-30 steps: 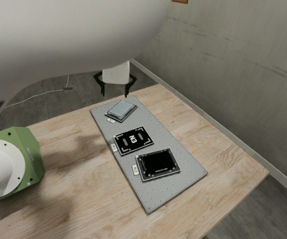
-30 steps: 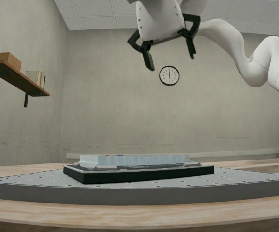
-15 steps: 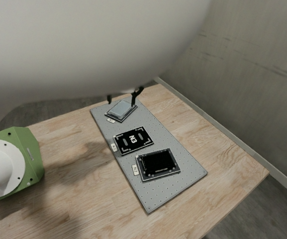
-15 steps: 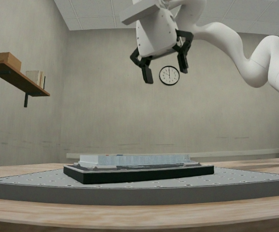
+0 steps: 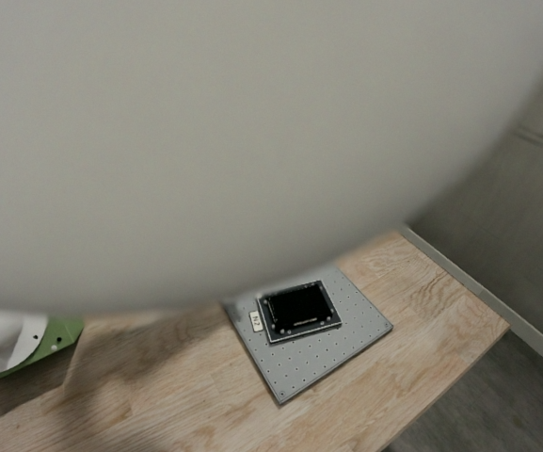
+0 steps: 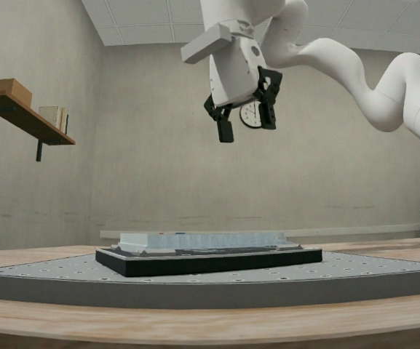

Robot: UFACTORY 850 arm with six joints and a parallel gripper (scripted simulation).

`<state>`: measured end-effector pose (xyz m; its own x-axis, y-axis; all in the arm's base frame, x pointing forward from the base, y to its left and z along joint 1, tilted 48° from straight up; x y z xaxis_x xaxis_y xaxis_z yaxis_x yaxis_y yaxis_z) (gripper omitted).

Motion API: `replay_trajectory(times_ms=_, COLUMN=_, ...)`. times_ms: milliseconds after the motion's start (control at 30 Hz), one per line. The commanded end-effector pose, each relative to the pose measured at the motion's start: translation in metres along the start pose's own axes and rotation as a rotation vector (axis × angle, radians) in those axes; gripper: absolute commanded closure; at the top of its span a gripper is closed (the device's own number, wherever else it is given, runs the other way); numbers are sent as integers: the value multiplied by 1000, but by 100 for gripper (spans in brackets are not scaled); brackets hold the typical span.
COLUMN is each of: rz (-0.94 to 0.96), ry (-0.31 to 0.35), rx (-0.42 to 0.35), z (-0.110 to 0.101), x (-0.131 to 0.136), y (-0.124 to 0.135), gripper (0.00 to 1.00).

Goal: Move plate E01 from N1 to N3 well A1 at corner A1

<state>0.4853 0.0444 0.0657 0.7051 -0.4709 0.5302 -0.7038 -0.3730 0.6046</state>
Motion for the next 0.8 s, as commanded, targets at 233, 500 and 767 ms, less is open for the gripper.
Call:
replay_trajectory(times_ms=233, rz=178, ry=12, rx=33, z=16, x=22, y=27, gripper=0)
replay_trajectory(times_ms=500, rz=331, ry=13, rx=59, z=30, x=36, y=51, gripper=0)
replay_trajectory(times_ms=767, rz=439, ry=9, rx=78, z=39, x=44, y=67, gripper=0)
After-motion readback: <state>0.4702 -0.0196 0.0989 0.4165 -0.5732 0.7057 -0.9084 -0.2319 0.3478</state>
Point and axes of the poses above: the point where the finger pads meet when closed, its own z axis out along the fingers, its own x axis across the jaws, y = z × x, the point moved 1 cm from there along -z, back along the fingers, and after that the axes turned 3 degrees about -z, right-handed, at the moved point
